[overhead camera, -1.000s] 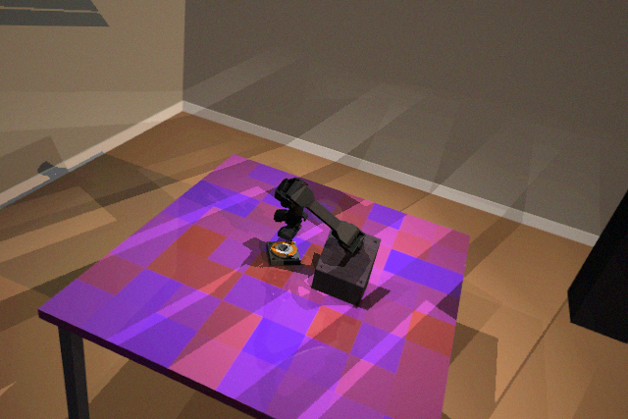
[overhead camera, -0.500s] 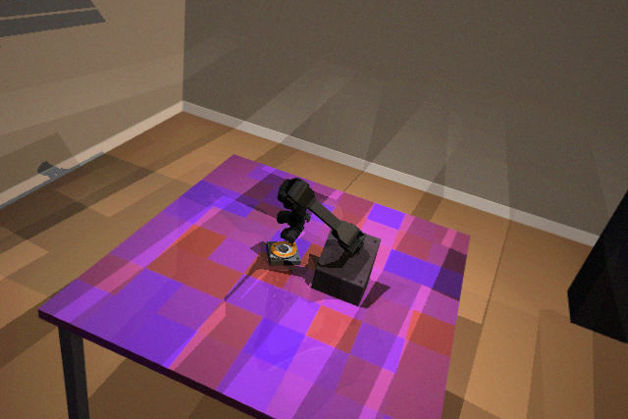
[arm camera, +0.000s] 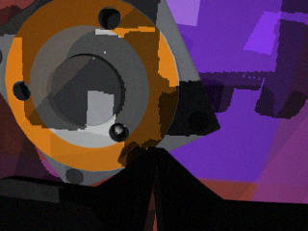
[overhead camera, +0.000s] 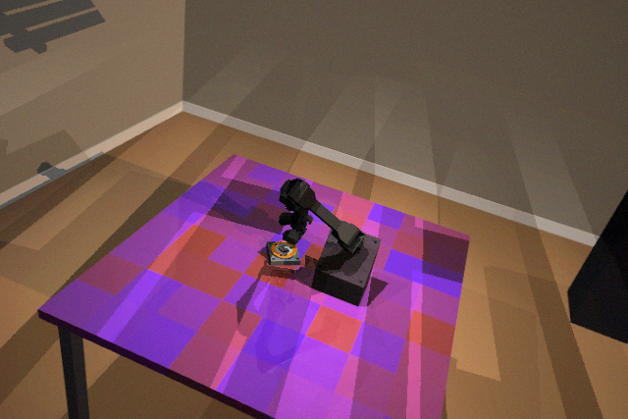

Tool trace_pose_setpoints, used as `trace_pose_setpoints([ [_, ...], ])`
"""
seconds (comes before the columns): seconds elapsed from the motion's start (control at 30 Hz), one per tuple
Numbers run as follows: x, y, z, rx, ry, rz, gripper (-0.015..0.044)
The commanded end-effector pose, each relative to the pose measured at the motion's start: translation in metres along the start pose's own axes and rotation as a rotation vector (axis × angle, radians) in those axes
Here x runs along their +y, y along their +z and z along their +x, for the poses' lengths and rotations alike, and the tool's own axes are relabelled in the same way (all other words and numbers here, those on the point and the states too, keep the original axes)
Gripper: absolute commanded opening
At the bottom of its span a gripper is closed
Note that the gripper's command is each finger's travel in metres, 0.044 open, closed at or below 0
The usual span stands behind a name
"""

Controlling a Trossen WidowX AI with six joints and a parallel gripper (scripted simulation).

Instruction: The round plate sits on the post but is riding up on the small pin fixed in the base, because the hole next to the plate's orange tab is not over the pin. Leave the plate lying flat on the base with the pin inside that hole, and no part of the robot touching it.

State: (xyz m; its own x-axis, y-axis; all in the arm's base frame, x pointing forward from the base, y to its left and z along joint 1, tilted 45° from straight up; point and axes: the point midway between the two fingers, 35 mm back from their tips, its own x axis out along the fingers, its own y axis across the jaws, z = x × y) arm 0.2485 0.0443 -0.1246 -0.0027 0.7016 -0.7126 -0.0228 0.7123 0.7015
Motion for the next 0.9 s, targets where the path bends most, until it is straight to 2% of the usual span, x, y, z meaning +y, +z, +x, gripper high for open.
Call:
trace_pose_setpoints([
  [0.0, 0.003, -0.002, 0.000, -0.002, 0.003, -0.001, 0.0000],
  [0.2, 0.003, -0.003, -0.006, -0.002, 0.002, -0.001, 0.0000],
  [0.5, 0.003, -0.007, -0.046, -0.002, 0.001, -0.001, 0.0000],
  [0.87, 0.003, -0.008, -0.038, 0.000, 0.005, 0.008, 0.0000],
])
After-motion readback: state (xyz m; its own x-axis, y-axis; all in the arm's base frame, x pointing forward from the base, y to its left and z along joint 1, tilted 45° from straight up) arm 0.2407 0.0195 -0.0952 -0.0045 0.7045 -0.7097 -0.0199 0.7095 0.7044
